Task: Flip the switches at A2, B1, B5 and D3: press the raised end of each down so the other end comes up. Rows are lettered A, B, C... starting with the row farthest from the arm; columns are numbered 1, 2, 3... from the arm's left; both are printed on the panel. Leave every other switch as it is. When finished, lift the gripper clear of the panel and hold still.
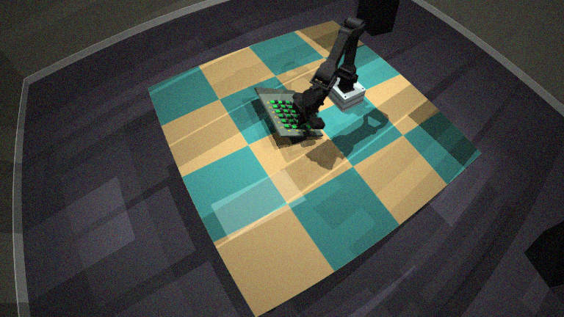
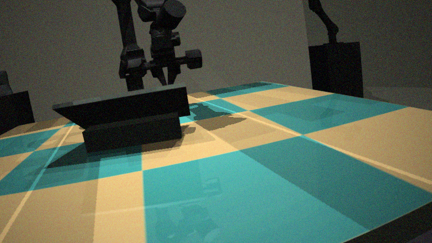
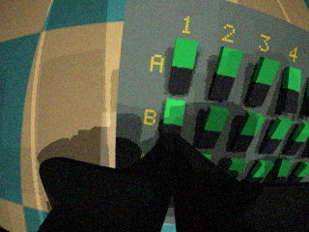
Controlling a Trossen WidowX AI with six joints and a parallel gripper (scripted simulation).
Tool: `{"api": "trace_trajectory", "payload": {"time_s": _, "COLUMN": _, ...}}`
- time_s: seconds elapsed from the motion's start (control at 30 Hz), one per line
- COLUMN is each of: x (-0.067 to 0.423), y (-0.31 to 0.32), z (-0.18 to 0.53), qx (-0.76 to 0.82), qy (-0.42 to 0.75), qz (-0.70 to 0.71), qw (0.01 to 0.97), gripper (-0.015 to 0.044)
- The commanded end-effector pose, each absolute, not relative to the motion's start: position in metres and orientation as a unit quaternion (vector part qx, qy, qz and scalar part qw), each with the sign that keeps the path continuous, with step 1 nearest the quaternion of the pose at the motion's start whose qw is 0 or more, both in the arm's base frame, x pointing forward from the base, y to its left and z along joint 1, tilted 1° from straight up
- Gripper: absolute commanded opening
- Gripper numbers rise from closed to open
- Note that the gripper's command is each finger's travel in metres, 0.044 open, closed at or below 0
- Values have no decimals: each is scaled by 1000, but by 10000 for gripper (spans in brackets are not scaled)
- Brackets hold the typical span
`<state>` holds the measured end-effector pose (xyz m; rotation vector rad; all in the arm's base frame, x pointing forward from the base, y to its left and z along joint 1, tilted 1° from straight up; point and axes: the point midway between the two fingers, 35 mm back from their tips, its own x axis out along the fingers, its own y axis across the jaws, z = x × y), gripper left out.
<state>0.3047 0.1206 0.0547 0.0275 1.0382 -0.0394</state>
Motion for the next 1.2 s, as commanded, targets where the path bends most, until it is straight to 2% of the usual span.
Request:
{"api": "trace_trajectory", "payload": {"time_s": 0.0, "x": 305, "y": 121, "z": 54, "qx": 11, "qy": 496, "qz": -16, "qw": 868, "gripper": 0}}
{"api": "trace_trajectory", "payload": {"time_s": 1.17, "x": 307, "y": 121, "z": 51, "qx": 11, "qy": 496, "qz": -16, "qw": 868, "gripper": 0}}
